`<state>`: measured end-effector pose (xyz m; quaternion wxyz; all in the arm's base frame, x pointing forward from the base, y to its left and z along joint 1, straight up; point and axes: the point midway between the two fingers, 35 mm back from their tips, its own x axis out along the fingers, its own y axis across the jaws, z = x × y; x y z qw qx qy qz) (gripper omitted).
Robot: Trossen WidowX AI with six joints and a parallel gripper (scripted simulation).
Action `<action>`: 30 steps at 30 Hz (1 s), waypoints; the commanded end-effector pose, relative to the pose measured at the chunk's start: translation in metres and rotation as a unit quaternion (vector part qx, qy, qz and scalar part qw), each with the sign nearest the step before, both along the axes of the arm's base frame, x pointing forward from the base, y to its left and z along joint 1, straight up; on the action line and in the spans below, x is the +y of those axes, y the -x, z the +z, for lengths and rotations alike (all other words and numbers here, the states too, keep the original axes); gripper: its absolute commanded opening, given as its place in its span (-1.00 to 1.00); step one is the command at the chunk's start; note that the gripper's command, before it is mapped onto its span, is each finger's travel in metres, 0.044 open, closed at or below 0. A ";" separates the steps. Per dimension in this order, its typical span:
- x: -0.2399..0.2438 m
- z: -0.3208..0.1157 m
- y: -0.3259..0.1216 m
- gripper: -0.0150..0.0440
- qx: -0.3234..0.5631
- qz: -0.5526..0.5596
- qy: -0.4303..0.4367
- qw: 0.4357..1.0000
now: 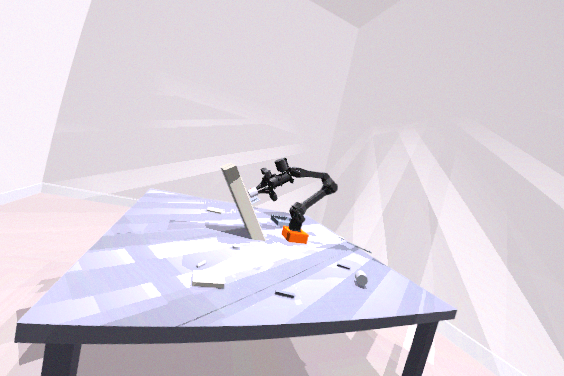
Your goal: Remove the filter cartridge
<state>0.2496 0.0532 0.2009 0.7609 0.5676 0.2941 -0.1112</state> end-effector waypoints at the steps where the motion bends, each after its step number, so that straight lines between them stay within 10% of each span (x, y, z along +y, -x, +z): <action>1: 0.000 0.003 -0.002 -0.19 -0.004 0.000 -0.001 1.000; 24: 0.007 0.067 -0.033 -0.19 -0.012 0.002 -0.002 1.000; 30: 0.007 0.117 -0.031 0.35 -0.017 0.001 -0.003 1.000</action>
